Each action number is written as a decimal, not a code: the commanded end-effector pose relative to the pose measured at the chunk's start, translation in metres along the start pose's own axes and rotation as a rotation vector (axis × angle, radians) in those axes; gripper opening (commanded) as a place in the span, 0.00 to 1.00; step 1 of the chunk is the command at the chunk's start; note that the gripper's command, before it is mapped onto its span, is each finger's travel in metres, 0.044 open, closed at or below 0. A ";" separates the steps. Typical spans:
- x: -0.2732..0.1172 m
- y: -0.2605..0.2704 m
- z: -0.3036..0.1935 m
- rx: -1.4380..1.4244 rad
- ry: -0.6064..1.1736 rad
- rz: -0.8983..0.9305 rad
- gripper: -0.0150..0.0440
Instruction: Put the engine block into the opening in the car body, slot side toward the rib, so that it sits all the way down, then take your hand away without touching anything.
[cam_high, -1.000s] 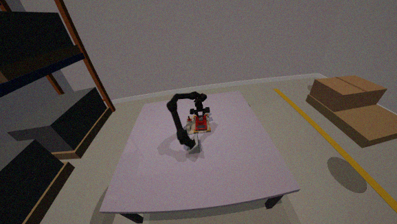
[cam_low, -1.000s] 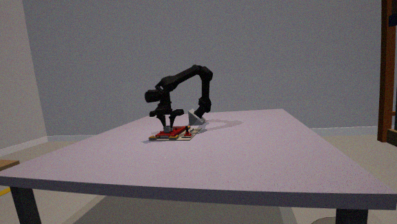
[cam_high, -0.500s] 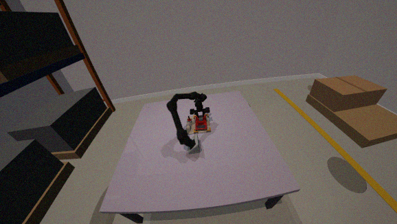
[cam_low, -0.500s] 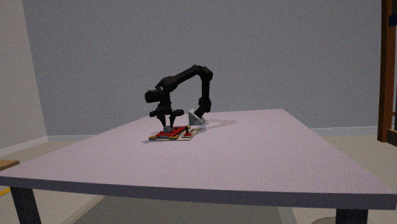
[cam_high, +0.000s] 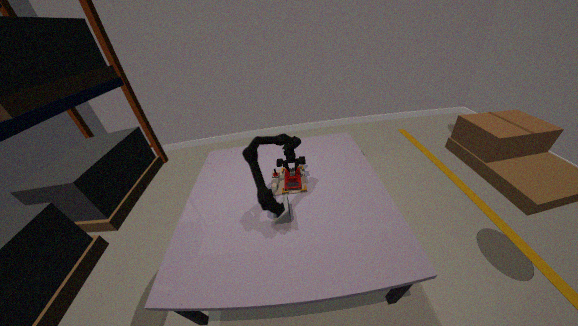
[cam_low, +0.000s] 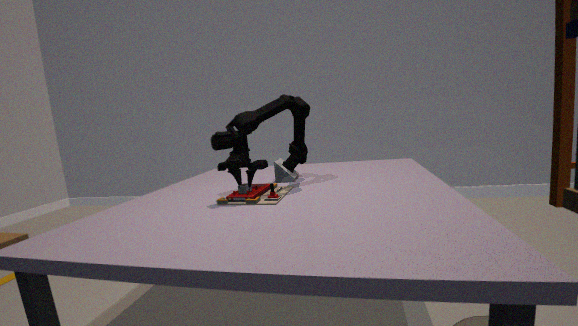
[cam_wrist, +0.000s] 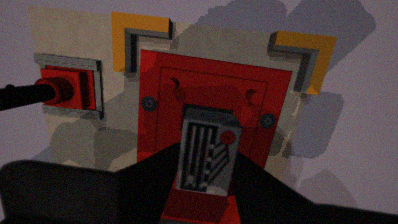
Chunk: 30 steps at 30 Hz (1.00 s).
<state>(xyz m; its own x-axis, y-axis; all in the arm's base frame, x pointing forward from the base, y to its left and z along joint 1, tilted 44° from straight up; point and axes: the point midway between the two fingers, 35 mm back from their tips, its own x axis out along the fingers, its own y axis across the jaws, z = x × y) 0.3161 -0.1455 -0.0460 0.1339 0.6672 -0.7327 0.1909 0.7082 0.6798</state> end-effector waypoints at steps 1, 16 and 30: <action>0.000 0.000 0.001 0.003 -0.005 0.004 0.52; 0.002 0.000 0.001 0.003 -0.005 0.004 0.52; 0.003 0.000 0.001 0.003 -0.005 0.004 0.52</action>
<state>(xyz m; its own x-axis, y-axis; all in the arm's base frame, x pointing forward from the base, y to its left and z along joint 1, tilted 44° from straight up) 0.3164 -0.1432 -0.0482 0.1343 0.6675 -0.7324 0.1909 0.7079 0.6801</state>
